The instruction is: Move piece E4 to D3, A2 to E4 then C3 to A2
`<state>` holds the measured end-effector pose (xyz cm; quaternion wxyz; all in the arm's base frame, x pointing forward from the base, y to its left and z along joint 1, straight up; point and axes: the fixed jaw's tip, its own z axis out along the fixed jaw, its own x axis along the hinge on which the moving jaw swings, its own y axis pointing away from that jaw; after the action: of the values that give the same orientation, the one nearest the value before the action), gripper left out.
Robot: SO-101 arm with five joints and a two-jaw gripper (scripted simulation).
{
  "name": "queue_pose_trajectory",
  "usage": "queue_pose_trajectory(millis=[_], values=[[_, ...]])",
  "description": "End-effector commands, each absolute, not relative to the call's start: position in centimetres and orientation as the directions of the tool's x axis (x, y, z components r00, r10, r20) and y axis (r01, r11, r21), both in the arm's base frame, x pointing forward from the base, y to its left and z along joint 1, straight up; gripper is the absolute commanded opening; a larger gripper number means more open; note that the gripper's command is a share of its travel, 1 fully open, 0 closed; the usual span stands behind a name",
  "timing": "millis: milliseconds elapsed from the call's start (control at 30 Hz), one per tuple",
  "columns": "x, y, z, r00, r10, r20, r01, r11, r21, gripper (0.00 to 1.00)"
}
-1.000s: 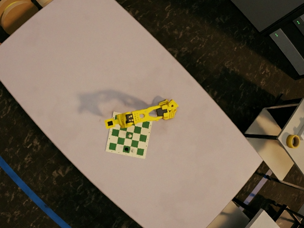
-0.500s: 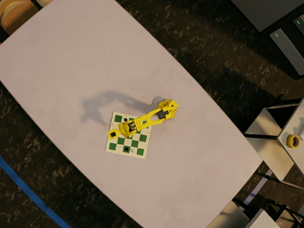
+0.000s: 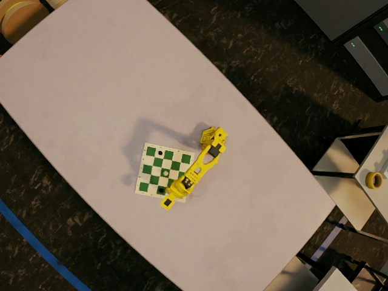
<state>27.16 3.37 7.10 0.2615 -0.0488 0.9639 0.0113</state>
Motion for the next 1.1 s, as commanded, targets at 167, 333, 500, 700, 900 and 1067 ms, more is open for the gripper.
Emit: queue_pose_trajectory(millis=[167, 333, 500, 700, 900, 1067], values=[[27.20, 4.08, 7.23, -0.845, -0.097, -0.525, -0.116, 0.993, 0.003, 0.13], [26.96, 4.21, 6.87, -0.845, -0.102, -0.525, -0.121, 0.993, 0.003, 0.13], [26.73, 4.32, 6.55, -0.845, -0.106, -0.525, -0.127, 0.992, 0.003, 0.13], [26.70, 4.34, 6.51, -0.844, -0.107, -0.525, -0.127, 0.992, 0.003, 0.13], [26.71, 4.33, 6.65, -0.844, -0.107, -0.525, -0.127, 0.992, 0.003, 0.13], [26.71, 4.33, 6.72, -0.844, -0.107, -0.525, -0.127, 0.992, 0.003, 0.13]])
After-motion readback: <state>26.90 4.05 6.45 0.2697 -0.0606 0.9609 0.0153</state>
